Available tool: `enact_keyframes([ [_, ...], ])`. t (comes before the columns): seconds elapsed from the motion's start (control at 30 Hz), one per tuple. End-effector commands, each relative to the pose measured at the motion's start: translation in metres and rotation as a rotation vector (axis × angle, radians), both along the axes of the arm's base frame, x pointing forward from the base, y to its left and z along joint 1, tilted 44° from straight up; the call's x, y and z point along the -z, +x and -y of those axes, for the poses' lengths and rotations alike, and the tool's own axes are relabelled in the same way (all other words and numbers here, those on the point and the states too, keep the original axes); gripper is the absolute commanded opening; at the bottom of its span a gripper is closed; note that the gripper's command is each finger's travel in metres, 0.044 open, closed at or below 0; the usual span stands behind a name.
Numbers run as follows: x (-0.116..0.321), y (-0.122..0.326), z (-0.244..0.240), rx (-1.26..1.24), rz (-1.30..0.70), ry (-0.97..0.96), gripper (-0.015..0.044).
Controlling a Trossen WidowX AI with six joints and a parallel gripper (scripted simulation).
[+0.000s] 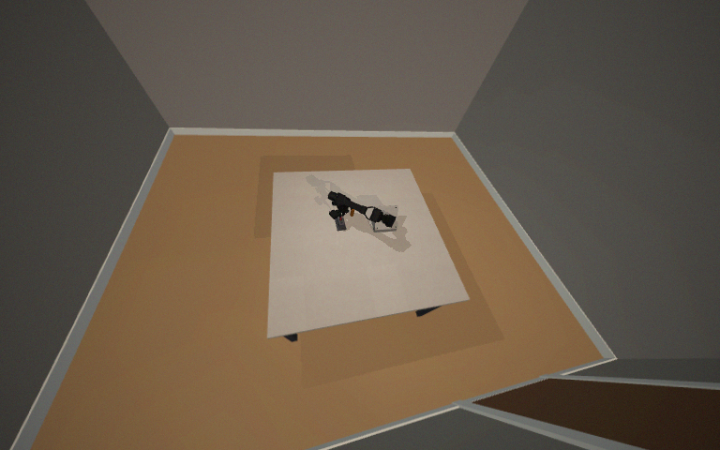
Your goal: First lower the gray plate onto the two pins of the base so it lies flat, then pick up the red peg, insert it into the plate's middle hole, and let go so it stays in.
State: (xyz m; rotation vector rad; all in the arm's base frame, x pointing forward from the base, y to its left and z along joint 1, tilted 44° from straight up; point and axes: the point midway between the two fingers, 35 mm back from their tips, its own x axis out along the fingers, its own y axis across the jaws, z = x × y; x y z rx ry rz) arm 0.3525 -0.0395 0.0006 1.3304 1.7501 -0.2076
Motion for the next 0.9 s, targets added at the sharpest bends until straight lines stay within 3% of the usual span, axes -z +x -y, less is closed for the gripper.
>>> enact_keyframes([
  [0.0,0.0000,0.0000,0.0001,0.000,0.000,0.000,0.0150],
  [0.87,-0.0100,0.0010,0.0087,0.001,-0.004,0.004,0.0150],
])
